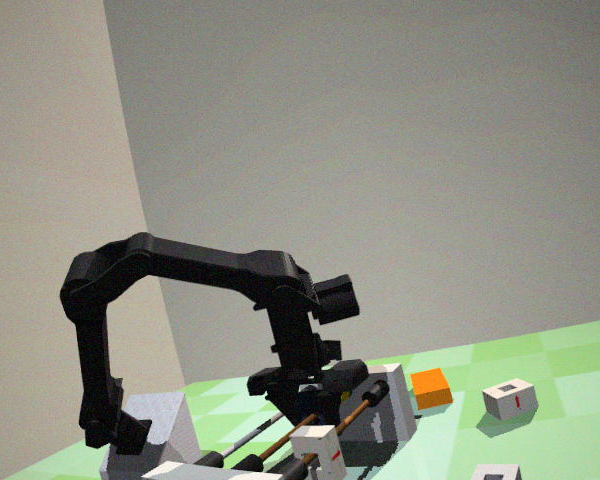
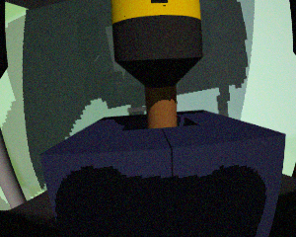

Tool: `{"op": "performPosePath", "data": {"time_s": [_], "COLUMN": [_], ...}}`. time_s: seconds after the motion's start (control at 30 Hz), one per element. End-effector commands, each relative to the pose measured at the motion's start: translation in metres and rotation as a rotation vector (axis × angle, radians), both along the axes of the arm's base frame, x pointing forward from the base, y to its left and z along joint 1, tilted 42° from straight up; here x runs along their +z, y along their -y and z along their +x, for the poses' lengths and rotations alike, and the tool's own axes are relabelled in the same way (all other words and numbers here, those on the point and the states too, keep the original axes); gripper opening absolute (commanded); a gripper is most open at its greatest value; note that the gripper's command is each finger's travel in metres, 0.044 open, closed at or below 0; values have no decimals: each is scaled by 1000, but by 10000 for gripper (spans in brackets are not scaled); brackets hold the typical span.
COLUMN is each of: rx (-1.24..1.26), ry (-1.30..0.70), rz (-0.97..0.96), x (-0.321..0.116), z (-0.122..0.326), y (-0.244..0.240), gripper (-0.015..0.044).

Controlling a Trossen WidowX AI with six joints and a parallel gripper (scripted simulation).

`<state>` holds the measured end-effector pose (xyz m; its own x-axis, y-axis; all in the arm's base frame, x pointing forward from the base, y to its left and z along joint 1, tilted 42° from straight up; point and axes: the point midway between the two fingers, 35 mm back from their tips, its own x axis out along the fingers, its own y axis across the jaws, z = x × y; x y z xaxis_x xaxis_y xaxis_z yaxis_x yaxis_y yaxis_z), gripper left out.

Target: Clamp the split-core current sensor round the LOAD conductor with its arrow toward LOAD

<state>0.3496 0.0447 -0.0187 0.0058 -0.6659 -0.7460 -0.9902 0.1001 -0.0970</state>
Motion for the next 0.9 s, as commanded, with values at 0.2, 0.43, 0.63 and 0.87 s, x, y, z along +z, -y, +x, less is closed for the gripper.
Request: {"op": "performPosePath", "data": {"time_s": [0.2, 0.43, 0.63, 0.87], "rx": [-1, -1, -1, 0], "ry": [1, 1, 1, -1], "rz": [-1, -1, -1, 0], "x": [0, 0, 0, 0], "z": [0, 0, 0, 0], "y": [1, 1, 1, 0], "gripper": [0, 184, 341, 361]}}
